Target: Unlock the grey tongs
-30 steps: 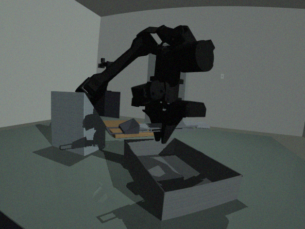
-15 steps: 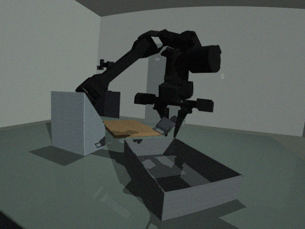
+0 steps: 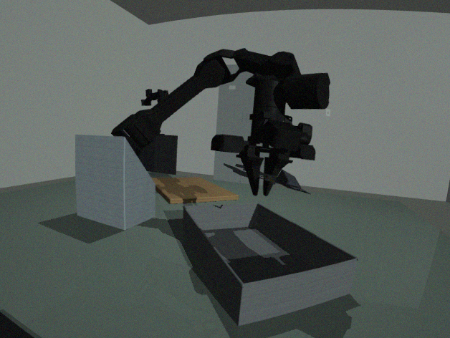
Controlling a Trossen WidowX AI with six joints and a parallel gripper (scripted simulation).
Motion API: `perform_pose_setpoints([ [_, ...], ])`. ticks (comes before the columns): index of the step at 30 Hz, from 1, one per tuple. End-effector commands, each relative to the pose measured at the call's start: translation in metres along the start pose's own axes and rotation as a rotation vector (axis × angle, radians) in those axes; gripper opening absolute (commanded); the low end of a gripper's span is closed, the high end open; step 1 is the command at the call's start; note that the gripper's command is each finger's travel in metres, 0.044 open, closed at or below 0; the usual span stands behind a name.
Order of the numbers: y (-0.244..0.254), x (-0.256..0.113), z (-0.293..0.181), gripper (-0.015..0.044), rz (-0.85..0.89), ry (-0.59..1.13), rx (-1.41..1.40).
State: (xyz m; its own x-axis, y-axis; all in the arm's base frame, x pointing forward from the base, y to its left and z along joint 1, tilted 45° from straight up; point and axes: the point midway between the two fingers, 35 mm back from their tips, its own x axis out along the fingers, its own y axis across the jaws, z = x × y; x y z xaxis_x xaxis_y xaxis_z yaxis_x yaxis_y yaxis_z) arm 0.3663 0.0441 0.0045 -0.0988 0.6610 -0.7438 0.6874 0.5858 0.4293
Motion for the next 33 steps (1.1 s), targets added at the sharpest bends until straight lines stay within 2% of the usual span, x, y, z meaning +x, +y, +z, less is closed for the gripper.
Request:
perform_pose_setpoints([
  [1, 0.008, -0.004, -0.009, -0.015, 0.007, -0.003, -0.174],
  [33, 0.058, -0.014, -0.076, -0.015, 0.01, -0.015, -1.475],
])
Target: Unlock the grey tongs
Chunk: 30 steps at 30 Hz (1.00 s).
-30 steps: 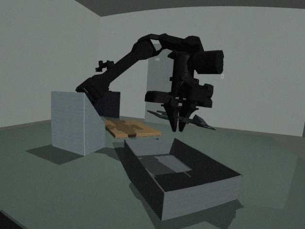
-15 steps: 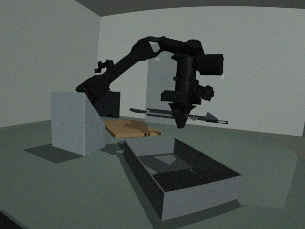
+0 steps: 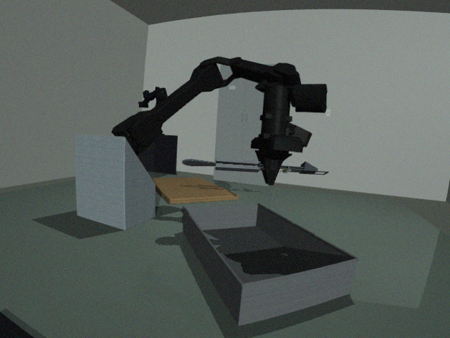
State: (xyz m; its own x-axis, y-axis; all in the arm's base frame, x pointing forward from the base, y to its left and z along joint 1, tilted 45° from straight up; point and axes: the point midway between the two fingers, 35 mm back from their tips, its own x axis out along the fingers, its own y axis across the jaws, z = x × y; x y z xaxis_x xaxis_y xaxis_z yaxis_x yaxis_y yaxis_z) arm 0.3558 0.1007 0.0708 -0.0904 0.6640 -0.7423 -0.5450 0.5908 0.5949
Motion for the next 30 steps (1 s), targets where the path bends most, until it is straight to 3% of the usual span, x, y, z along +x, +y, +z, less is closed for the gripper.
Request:
perform_pose_setpoints([
  [1, 0.011, -0.004, 0.003, -0.015, 0.001, -0.008, -0.174],
  [30, 0.086, -0.012, 0.017, -0.015, 0.004, -0.031, -1.354],
])
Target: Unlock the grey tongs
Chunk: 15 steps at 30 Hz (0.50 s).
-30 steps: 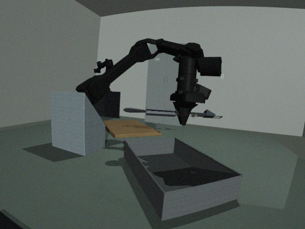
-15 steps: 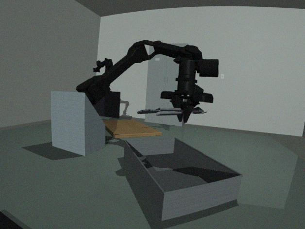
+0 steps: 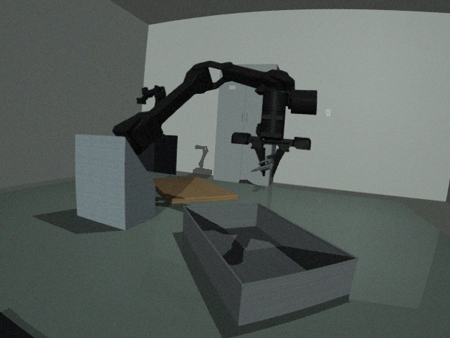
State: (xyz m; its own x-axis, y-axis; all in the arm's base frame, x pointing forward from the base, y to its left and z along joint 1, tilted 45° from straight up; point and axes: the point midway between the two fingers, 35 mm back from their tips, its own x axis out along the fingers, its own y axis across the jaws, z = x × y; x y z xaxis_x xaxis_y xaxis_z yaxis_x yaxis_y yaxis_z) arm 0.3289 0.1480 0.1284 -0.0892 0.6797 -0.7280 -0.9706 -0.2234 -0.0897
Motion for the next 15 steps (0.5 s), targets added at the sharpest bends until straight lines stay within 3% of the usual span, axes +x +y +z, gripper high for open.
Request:
perform_pose_setpoints([
  [1, 0.003, -0.003, 0.011, -0.015, -0.006, -0.007, -0.175],
  [15, 0.015, -0.007, 0.046, -0.015, -0.014, -0.021, -0.744],
])
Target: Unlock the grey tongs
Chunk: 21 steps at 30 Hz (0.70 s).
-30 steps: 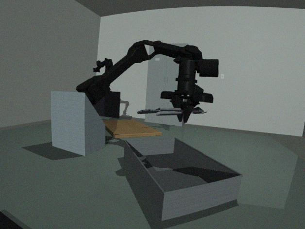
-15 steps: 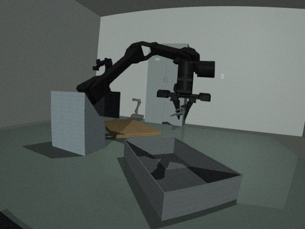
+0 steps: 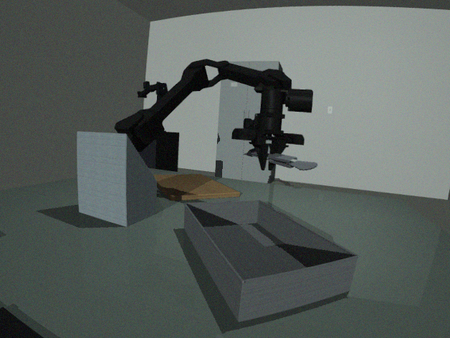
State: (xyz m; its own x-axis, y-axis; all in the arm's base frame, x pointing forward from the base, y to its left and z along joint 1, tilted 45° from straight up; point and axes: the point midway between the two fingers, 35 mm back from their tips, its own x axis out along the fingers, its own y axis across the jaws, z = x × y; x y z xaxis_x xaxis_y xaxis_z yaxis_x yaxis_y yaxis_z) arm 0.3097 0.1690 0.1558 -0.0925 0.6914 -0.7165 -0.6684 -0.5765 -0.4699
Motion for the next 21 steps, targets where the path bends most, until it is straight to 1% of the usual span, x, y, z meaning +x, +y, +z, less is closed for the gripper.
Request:
perform_pose_setpoints([
  [1, -0.002, -0.003, 0.012, -0.015, -0.01, -0.004, -0.175],
  [10, -0.007, -0.005, 0.033, -0.015, -0.018, -0.012, -0.514],
  [17, -0.007, -0.005, 0.034, -0.015, -0.018, -0.012, -0.52],
  [21, -0.008, -0.001, 0.043, -0.015, 0.0, -0.01, -0.501],
])
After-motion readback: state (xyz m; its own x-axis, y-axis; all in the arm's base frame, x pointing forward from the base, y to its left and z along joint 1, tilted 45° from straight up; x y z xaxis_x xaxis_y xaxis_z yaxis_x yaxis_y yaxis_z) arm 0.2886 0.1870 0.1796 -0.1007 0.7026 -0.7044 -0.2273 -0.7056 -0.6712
